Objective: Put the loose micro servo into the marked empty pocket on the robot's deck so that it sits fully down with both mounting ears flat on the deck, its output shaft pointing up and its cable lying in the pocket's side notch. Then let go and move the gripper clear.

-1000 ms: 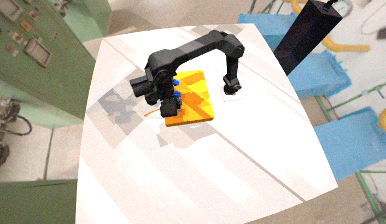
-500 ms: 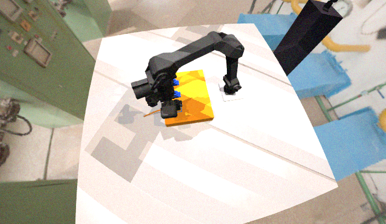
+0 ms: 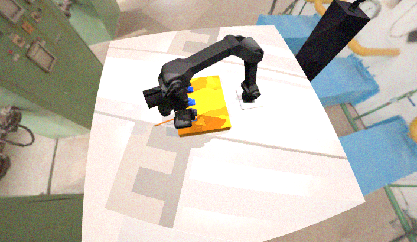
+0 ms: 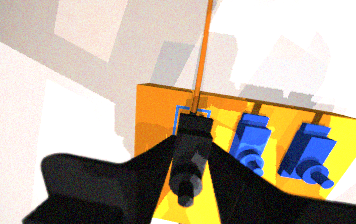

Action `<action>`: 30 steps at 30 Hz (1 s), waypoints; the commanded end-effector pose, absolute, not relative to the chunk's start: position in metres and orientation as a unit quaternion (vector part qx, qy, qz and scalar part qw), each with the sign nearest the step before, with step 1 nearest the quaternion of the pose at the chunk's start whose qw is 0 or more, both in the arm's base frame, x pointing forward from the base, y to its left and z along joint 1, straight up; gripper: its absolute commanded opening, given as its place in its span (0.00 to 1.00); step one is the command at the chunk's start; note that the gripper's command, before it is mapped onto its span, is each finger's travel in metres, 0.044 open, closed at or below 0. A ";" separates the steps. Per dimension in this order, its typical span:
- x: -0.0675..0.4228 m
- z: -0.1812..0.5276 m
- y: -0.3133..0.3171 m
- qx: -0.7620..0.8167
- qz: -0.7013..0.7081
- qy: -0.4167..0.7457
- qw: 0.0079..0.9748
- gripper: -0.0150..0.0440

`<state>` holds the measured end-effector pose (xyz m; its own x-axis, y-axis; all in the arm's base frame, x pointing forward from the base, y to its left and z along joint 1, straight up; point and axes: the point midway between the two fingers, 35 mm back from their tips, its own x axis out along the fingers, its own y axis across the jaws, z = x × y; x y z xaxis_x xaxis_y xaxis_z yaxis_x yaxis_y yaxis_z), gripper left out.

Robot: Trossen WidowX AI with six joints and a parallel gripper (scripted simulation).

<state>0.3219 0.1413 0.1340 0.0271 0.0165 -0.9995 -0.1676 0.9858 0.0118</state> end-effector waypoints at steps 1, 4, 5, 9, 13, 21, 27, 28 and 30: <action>0.323 0.130 0.141 -0.057 0.065 0.693 0.716 0.25; 0.323 0.128 0.141 -0.057 0.065 0.693 0.716 0.25; 0.323 0.127 0.141 -0.057 0.065 0.693 0.716 0.25; 0.323 0.124 0.141 -0.057 0.065 0.693 0.716 0.25; 0.323 0.120 0.141 -0.057 0.065 0.693 0.716 0.25; 0.324 0.114 0.141 -0.057 0.065 0.693 0.716 0.25; 0.324 0.108 0.141 -0.057 0.065 0.693 0.716 0.25; 0.324 0.108 0.141 -0.057 0.065 0.693 0.716 0.25; 0.324 0.106 0.141 -0.057 0.065 0.693 0.716 0.25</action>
<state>0.3235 0.1411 0.1089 0.0315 0.0137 -0.9994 -0.1695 0.9855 0.0082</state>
